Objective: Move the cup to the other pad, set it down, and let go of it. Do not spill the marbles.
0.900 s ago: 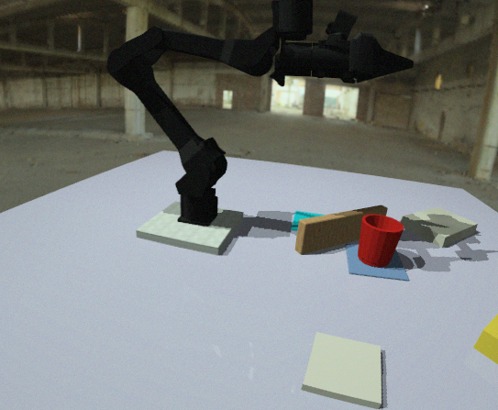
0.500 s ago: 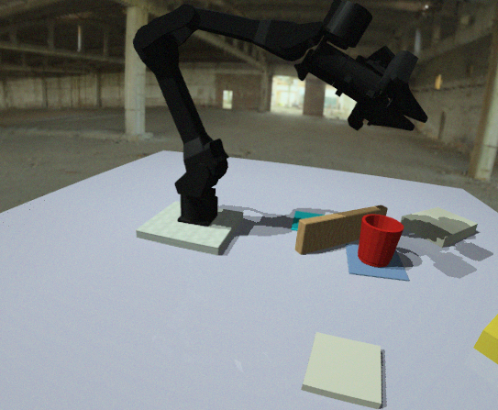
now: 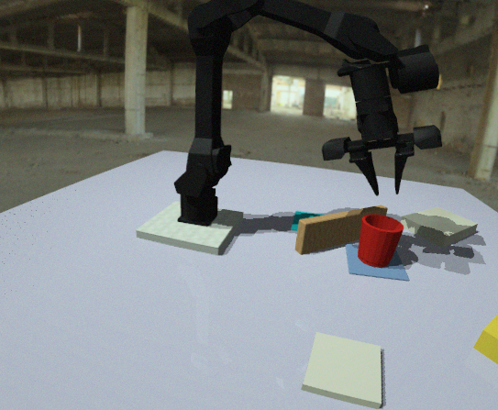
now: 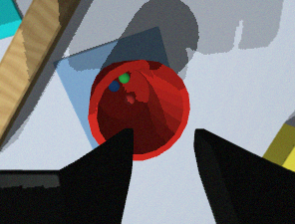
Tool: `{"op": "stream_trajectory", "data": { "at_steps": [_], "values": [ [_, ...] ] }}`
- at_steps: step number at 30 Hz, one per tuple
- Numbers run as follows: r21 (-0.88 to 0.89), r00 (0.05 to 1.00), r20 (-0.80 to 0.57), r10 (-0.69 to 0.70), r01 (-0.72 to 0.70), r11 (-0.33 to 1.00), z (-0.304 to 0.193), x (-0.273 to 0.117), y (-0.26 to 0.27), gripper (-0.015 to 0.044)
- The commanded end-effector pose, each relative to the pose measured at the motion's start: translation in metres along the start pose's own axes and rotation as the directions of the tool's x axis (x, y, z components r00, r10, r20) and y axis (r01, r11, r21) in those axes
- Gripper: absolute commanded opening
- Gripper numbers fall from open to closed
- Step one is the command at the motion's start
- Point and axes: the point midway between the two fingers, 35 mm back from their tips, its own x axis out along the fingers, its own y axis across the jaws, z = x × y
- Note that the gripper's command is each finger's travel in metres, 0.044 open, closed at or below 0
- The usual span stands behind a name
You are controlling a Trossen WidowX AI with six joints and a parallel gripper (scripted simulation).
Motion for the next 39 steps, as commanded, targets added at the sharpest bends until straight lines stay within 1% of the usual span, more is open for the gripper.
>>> {"op": "stream_trajectory", "data": {
  "at_steps": [1, 14, 39],
  "values": [
    [-0.289, 0.952, -0.065, 0.299, -0.304, 0.908, -0.009, 0.014, 0.025, 0.0148],
    [-0.289, 0.952, -0.065, 0.298, -0.304, 0.908, -0.012, 0.017, 0.024, 0.0148],
    [-0.289, 0.952, -0.065, 0.298, -0.304, 0.908, -0.015, 0.056, 0.034, 0.0148]
  ]
}}
